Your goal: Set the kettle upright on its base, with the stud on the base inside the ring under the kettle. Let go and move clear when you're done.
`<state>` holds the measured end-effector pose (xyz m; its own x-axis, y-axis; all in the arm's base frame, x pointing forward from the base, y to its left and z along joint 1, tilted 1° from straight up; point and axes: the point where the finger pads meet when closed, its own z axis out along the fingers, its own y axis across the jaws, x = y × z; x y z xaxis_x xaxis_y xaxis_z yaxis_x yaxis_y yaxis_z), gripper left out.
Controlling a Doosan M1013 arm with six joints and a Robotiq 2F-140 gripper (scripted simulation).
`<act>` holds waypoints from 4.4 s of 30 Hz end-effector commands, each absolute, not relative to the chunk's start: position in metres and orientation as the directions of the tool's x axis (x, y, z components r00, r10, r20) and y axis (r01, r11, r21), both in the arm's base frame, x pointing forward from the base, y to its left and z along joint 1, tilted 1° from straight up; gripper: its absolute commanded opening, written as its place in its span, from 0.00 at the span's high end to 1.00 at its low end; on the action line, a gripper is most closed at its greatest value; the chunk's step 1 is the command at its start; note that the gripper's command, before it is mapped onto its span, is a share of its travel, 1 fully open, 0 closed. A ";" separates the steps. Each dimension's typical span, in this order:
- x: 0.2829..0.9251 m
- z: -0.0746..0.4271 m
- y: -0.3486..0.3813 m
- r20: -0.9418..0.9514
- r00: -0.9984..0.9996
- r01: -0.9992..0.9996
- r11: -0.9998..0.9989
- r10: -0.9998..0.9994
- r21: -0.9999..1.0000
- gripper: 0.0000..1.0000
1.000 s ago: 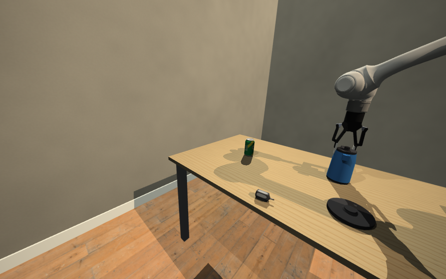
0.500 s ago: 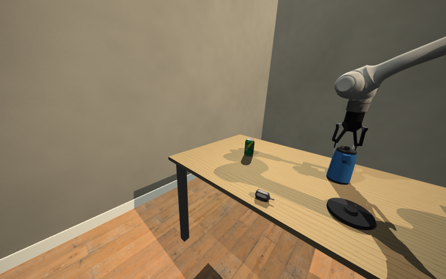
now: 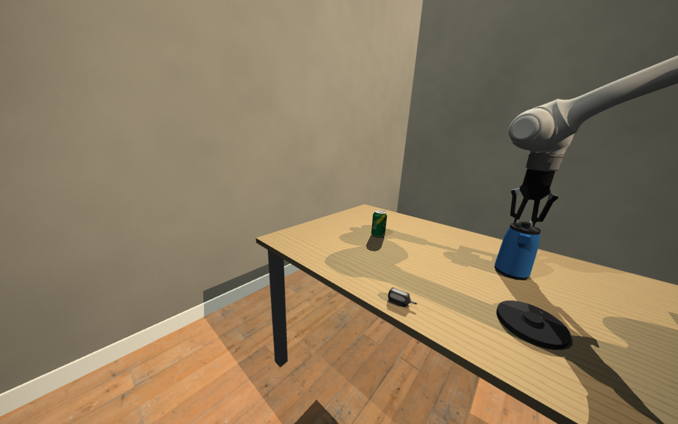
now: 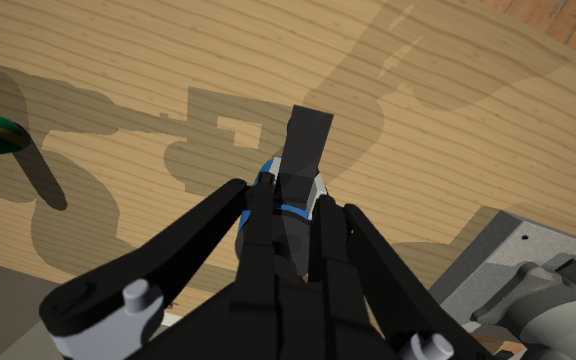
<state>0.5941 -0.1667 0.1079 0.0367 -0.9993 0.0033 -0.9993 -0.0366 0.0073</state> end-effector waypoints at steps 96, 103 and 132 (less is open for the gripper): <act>0.594 0.155 -0.166 -0.002 0.039 -0.999 -0.039 -0.999 0.007 0.90; 0.594 0.155 -0.166 -0.002 0.039 -0.999 -0.039 -0.999 0.006 0.90; 0.594 0.155 -0.166 -0.002 0.039 -0.999 -0.039 -0.999 0.006 0.90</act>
<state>0.5898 -0.1654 0.1485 0.0362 -0.9993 0.0003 -0.9992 -0.0362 0.0162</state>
